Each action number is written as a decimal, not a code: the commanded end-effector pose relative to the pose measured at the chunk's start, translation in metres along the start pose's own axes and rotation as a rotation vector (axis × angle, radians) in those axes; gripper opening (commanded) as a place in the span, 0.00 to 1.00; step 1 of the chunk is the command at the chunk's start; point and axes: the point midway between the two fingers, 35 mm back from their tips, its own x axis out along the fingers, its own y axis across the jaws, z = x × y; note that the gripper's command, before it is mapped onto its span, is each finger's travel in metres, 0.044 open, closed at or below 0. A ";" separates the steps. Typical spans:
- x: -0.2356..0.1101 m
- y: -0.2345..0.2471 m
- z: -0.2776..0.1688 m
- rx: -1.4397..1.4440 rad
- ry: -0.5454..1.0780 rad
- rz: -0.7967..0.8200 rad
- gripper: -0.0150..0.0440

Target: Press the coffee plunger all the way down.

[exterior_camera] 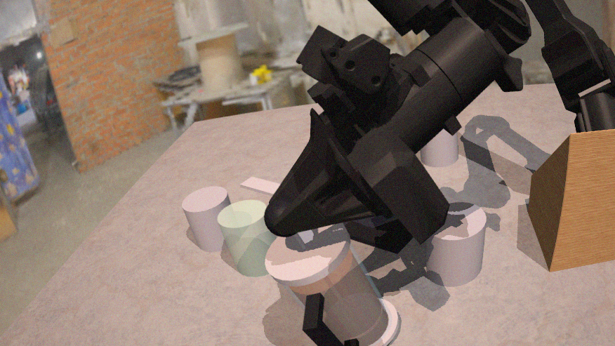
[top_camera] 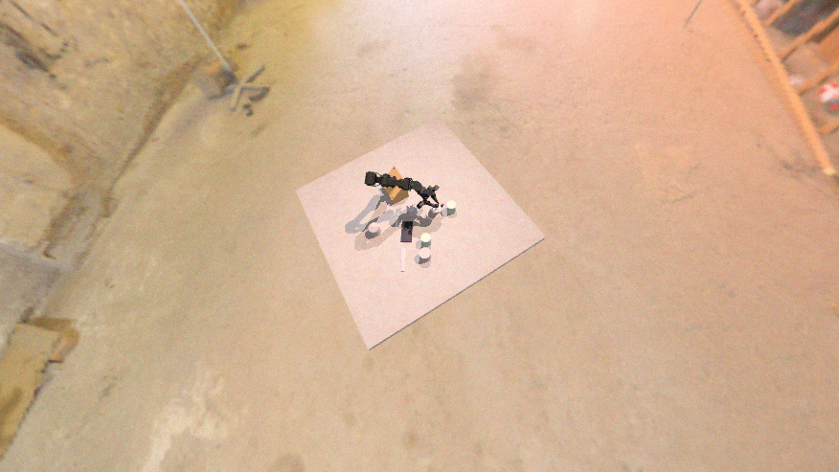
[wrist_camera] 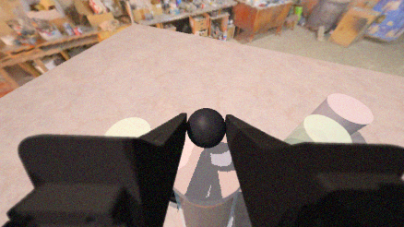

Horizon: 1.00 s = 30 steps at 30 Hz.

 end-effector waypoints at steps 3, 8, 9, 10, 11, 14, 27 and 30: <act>0.003 0.000 -0.007 -0.012 0.025 -0.002 0.45; 0.004 0.000 -0.006 -0.012 0.025 -0.002 0.45; 0.004 0.000 -0.006 -0.012 0.025 -0.002 0.45; 0.004 0.000 -0.006 -0.012 0.025 -0.002 0.45; 0.004 0.000 -0.006 -0.012 0.025 -0.002 0.45; 0.005 0.000 -0.006 -0.012 0.025 -0.002 0.45; 0.007 0.000 -0.005 -0.012 0.025 -0.002 0.45; 0.007 0.001 -0.005 -0.012 0.025 -0.002 0.45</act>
